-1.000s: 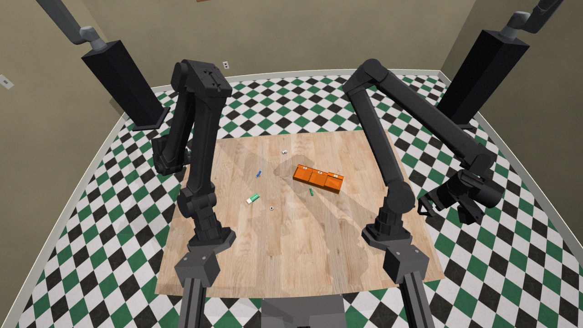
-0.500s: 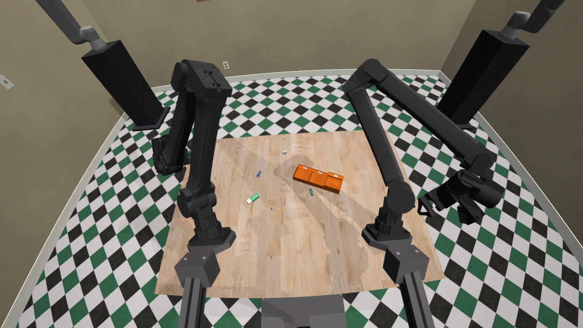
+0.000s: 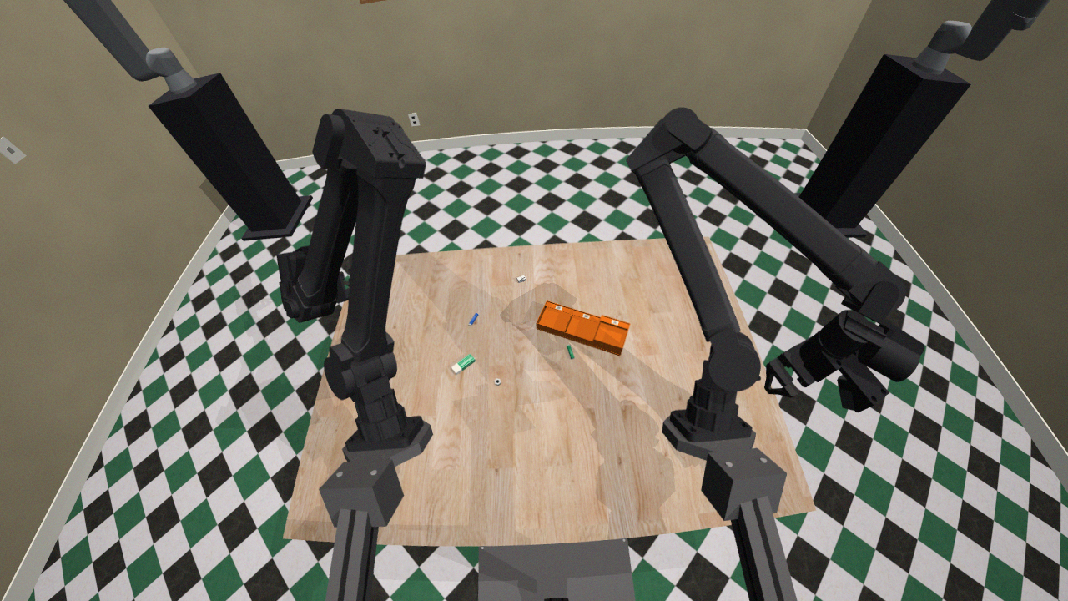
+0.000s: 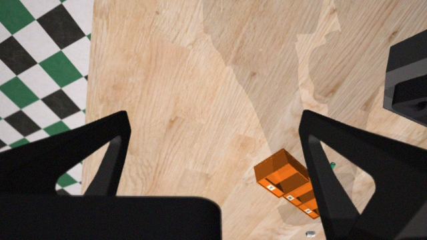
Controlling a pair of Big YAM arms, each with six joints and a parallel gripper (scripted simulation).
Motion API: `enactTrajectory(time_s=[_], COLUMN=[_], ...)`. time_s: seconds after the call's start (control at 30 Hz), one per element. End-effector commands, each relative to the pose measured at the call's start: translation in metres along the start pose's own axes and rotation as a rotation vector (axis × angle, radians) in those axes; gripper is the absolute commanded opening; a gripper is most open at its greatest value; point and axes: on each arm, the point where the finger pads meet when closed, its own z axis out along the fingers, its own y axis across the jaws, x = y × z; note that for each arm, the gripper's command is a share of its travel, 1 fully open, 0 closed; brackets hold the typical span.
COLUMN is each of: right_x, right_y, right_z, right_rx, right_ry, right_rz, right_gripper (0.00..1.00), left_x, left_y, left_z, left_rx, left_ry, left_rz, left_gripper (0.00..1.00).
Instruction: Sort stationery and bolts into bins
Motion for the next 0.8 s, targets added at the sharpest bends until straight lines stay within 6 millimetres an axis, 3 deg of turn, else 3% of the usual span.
enactTrajectory(time_s=[0.0, 0.17, 0.3, 0.4, 0.43, 0.47, 0.5, 0.77], right_x=[-0.005, -0.005, -0.005, -0.005, -0.005, -0.005, -0.005, -0.005], right_y=[0.012, 0.012, 0.012, 0.012, 0.012, 0.012, 0.012, 0.012], right_z=[-0.012, -0.012, -0.012, -0.012, -0.012, -0.012, -0.012, -0.012], right_rx=[-0.016, -0.016, -0.016, -0.016, -0.016, -0.016, -0.016, -0.016], right_ry=[-0.015, -0.015, -0.015, -0.015, -0.015, -0.015, -0.015, -0.015], right_rz=[0.010, 0.010, 0.010, 0.010, 0.010, 0.010, 0.010, 0.010], right_gripper=[1.00, 1.00, 1.00, 1.00, 1.00, 1.00, 1.00, 1.00], left_x=[0.000, 0.000, 0.012, 0.015, 0.008, 0.018, 0.001, -0.042], left_y=[0.000, 0.000, 0.016, 0.015, 0.006, 0.004, 0.013, 0.014], left_z=[0.000, 0.000, 0.021, 0.021, 0.022, 0.026, 0.034, 0.083], left_rx=[0.000, 0.000, 0.010, 0.010, -0.017, -0.027, -0.026, -0.144], left_ry=[0.000, 0.000, -0.005, -0.005, 0.035, -0.005, -0.013, -0.046], left_rz=[0.000, 0.000, 0.037, 0.033, 0.044, 0.002, 0.029, 0.087], left_gripper=[1.00, 1.00, 1.00, 1.00, 1.00, 1.00, 1.00, 1.00])
